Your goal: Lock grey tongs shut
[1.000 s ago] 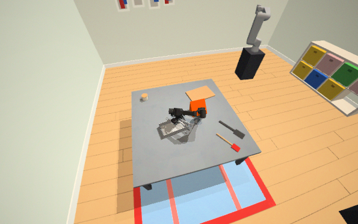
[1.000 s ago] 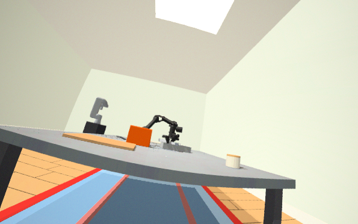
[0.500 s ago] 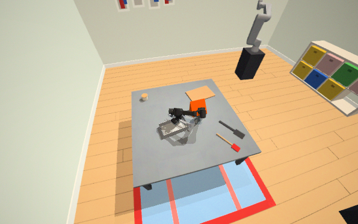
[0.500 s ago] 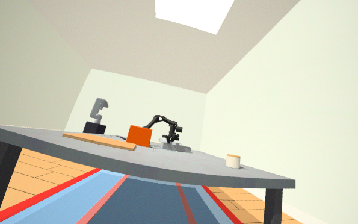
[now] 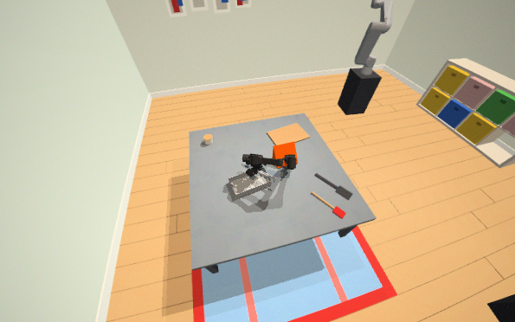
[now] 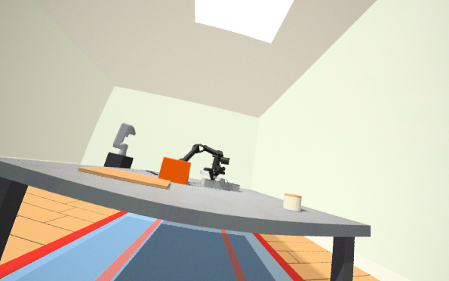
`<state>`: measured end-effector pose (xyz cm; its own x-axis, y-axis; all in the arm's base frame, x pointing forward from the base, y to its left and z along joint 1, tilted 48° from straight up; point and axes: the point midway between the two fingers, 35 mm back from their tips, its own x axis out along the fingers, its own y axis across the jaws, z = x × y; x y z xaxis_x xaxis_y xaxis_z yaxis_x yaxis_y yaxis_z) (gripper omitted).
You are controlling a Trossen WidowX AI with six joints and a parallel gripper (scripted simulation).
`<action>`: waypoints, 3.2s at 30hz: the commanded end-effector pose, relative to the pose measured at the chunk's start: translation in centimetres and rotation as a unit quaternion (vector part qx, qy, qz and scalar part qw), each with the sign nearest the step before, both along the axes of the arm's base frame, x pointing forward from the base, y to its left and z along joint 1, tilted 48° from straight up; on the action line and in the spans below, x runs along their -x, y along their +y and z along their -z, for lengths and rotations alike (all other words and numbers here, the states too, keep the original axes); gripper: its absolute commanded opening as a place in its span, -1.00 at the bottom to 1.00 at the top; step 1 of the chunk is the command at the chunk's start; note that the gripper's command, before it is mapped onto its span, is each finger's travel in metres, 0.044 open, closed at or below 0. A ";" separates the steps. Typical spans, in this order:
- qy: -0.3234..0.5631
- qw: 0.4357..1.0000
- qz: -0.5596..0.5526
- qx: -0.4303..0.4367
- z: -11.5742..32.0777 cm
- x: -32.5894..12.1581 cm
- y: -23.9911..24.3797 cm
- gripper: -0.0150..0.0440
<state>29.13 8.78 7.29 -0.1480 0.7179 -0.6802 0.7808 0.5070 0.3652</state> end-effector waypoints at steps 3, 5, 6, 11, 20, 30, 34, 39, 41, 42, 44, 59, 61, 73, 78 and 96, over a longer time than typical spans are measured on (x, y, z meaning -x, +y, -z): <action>-0.006 0.999 0.041 0.010 -5.5 -1.6 -6.4 -1.00; -0.004 0.999 0.050 0.010 -7.2 -1.4 -8.1 -1.00; -0.004 0.999 0.051 0.010 -7.4 -1.4 -8.3 -1.00; -0.004 0.999 0.051 0.010 -7.4 -1.4 -8.3 -1.00; -0.006 0.999 0.046 0.008 -6.9 -1.5 -8.5 -1.00; -0.054 0.998 -0.002 0.013 -3.4 -3.1 -13.2 -1.00; -0.073 0.997 -0.024 0.014 -1.8 -3.5 -15.2 -1.00; -0.098 0.994 -0.052 0.014 0.2 -3.7 -17.8 -1.00; -0.107 0.992 -0.063 0.013 1.1 -3.7 -18.8 -1.00; -0.112 0.991 -0.069 0.012 1.5 -3.6 -19.3 -1.00; -0.121 0.989 -0.080 0.011 2.4 -3.6 -20.3 -1.00; -0.192 0.967 -0.165 -0.008 9.5 -1.4 -27.3 -1.00; -0.202 0.963 -0.177 -0.011 10.4 -0.9 -28.1 -1.00; -0.256 0.936 -0.239 -0.036 15.8 2.3 -32.1 -1.00; -0.260 0.934 -0.242 -0.038 16.1 2.5 -32.3 -1.00; -0.312 0.898 -0.310 -0.030 17.7 10.1 -38.4 -1.00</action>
<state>20.92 -28.01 -10.16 -0.1335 0.6814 -0.7196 0.0370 0.7291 0.6834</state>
